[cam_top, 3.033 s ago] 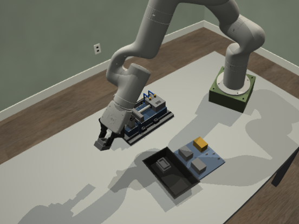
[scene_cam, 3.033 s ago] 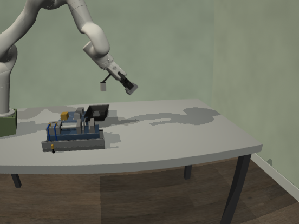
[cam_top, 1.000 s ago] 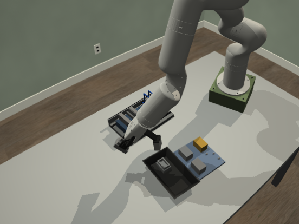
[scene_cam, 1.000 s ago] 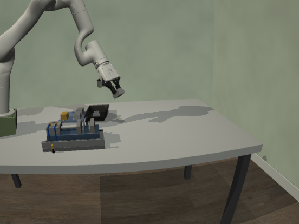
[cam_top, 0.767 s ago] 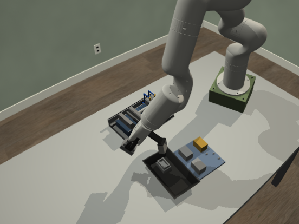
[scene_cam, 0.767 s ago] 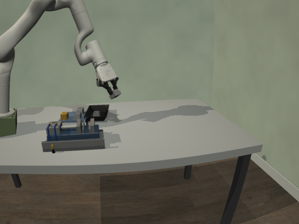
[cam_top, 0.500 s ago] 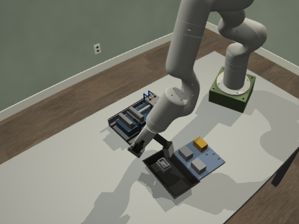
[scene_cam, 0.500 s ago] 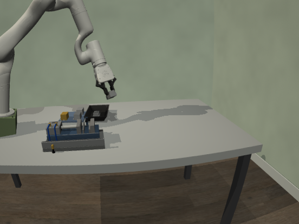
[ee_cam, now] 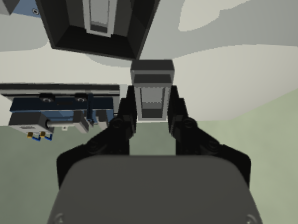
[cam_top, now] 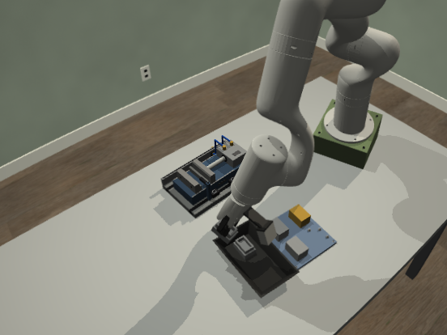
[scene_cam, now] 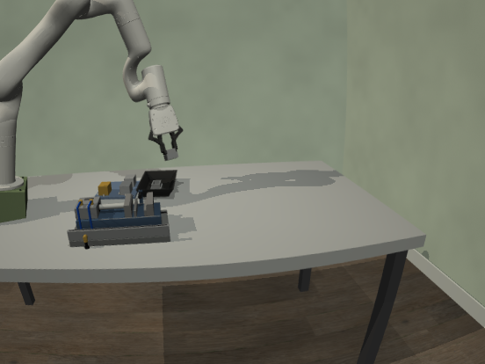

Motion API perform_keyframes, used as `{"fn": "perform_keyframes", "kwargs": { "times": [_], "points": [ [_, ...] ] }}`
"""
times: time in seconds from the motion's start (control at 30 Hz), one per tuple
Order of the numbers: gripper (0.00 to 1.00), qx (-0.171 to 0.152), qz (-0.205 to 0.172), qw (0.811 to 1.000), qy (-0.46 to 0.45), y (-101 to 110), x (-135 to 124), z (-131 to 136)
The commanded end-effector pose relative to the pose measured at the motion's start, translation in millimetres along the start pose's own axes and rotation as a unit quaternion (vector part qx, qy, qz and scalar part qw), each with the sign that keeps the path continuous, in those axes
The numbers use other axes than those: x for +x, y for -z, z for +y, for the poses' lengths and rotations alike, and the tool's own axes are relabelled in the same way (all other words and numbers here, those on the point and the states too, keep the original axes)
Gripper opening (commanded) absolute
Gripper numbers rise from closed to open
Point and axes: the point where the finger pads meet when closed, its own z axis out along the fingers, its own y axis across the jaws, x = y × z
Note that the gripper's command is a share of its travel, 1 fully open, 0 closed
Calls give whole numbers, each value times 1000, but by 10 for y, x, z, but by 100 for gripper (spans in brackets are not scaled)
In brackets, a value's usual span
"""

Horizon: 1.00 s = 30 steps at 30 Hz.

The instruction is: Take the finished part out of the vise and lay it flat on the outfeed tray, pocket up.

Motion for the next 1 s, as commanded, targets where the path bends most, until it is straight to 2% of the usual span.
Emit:
{"fn": "perform_keyframes", "kwargs": {
  "times": [0.0, 0.47, 0.97],
  "points": [
    [0, 36, 33, 998, -27, 44, 173, -43],
    [0, 62, 83, 990, -91, 152, 620, -118],
    [0, 77, 114, 982, -130, 236, 905, -143]
  ]
}}
